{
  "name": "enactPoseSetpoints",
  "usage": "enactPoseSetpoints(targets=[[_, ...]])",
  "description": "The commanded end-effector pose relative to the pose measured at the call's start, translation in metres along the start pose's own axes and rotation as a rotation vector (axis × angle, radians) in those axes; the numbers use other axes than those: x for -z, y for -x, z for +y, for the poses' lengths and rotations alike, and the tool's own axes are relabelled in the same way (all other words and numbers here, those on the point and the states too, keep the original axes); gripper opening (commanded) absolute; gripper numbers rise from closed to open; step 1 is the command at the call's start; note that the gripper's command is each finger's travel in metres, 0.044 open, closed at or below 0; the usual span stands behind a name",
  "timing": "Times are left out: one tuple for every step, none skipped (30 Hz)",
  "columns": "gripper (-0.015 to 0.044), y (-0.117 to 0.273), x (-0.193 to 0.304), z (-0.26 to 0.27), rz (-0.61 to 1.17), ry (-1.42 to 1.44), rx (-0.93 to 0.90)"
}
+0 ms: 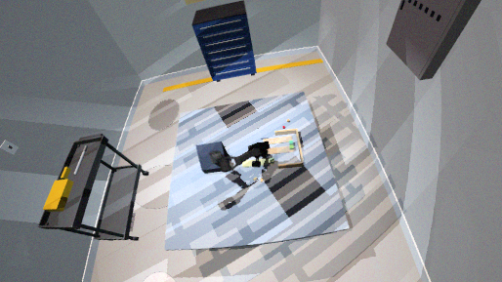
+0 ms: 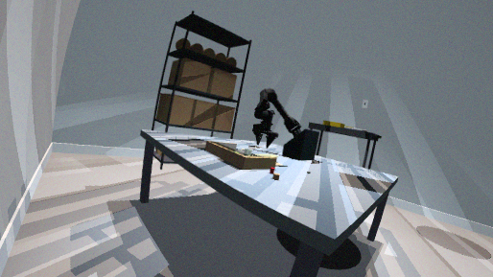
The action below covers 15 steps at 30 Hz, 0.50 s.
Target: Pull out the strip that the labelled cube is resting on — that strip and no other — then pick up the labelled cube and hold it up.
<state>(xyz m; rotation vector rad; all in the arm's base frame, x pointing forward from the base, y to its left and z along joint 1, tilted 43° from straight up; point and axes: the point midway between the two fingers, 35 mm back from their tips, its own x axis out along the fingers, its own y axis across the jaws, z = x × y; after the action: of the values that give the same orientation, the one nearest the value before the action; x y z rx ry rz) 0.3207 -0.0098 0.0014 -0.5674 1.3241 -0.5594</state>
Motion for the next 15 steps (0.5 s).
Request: enactPoseSetpoints(targets=[[0.0440,0.001,-0.015,0.003,0.004,0.009,-0.001],[0.0440,0.002,-0.019,0.003,0.004,0.009,-0.001],[0.0440,0.002,-0.022,0.003,0.004,0.009,-0.001],[0.0440,0.003,-0.026,0.004,0.004,0.009,-0.001],[0.0440,0.003,-0.029,0.004,0.003,0.009,-0.001],[0.0440,0.004,-0.033,0.005,0.003,0.008,-0.001],[0.0440,0.004,-0.036,0.005,0.003,0.008,-0.001],[0.0440,0.004,-0.040,0.005,0.003,0.008,-0.001],[0.0440,0.005,-0.043,0.006,0.003,0.008,-0.001],[0.0440,0.005,-0.047,0.006,0.003,0.008,-0.001],[0.0440,0.006,-0.050,0.007,0.003,0.008,-0.001],[0.0440,0.006,-0.054,0.007,0.002,0.008,-0.001],[0.0440,0.006,-0.058,0.007,0.002,0.008,-0.001],[0.0440,0.007,-0.061,0.007,0.002,0.007,-0.001],[0.0440,0.007,-0.065,0.008,0.002,0.007,-0.001]])
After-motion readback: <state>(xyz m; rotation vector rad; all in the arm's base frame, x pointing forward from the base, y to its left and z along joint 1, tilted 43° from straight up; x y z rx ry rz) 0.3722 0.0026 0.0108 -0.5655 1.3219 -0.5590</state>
